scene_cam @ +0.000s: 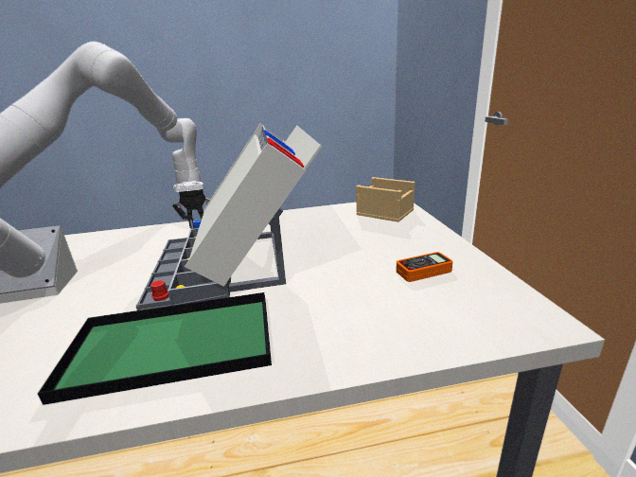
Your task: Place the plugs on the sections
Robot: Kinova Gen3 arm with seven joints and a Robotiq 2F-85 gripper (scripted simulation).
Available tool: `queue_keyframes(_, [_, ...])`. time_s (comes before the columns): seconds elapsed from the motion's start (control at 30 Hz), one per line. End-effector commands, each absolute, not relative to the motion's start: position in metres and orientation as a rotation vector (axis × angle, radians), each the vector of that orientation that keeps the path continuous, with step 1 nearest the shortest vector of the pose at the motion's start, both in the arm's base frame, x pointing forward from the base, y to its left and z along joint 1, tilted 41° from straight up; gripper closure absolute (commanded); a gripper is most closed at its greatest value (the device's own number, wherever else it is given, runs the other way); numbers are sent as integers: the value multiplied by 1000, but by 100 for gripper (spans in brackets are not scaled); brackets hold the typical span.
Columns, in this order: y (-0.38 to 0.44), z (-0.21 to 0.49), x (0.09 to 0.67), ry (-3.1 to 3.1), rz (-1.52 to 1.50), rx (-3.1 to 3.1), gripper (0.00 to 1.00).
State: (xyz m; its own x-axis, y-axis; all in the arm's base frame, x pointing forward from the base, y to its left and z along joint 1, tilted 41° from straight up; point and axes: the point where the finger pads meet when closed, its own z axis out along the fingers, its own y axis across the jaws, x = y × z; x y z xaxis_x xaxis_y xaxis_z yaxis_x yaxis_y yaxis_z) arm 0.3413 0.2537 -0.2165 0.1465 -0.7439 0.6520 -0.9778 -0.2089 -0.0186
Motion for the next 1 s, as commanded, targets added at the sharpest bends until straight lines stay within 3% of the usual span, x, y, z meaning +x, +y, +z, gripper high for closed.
queue_keyframes(0.0, [299,-163,331,-1646,766,2021,100])
queue_keyframes(0.2, [328,-129,325,-1646,766,2021,100])
queue_keyframes(0.53, [328,-129,325,-1646,766,2021,100])
queue_keyframes(0.57, [325,-133,326,-1963,860,1807,100])
queue_keyframes(0.97, [325,-133,326,-2192,925,1611,100])
